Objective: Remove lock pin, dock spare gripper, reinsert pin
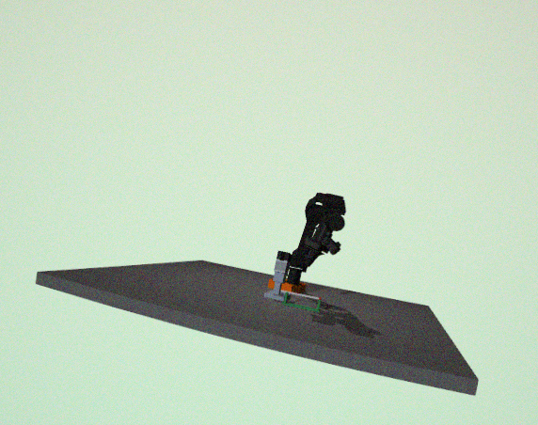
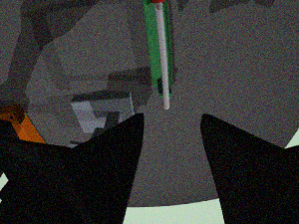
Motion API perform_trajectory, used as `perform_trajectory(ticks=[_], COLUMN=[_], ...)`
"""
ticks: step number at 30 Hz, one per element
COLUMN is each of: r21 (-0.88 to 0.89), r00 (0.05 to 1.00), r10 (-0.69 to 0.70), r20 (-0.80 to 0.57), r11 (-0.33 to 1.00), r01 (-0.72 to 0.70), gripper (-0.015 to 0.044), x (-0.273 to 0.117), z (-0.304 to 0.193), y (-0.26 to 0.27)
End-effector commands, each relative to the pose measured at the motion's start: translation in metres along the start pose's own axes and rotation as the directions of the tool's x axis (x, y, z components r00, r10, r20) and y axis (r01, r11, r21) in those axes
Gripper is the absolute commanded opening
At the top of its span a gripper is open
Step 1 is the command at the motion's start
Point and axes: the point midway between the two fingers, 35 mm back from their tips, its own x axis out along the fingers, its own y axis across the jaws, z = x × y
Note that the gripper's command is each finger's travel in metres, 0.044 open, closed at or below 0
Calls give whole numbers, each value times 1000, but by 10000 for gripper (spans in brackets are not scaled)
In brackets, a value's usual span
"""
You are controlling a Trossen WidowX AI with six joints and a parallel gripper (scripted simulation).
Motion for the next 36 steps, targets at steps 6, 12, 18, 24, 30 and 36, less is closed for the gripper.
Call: perform_trajectory(ticks=[6,12,18,24,30,36], r21=[-101,-101,-101,-101,-101,-101], r00=[999,999,999,999,999,999], r10=[50,50,50,50,50,50], r20=[17,17,17,17,17,17], r11=[994,994,994,994,994,994], r01=[-48,-48,-48,-48,-48,-48], gripper=[180,180,180,180,180,180], x=[10,25,55,80,85,94], z=[-1,4,13,20,21,24], y=[-9,-10,-8,-2,-2,-2])
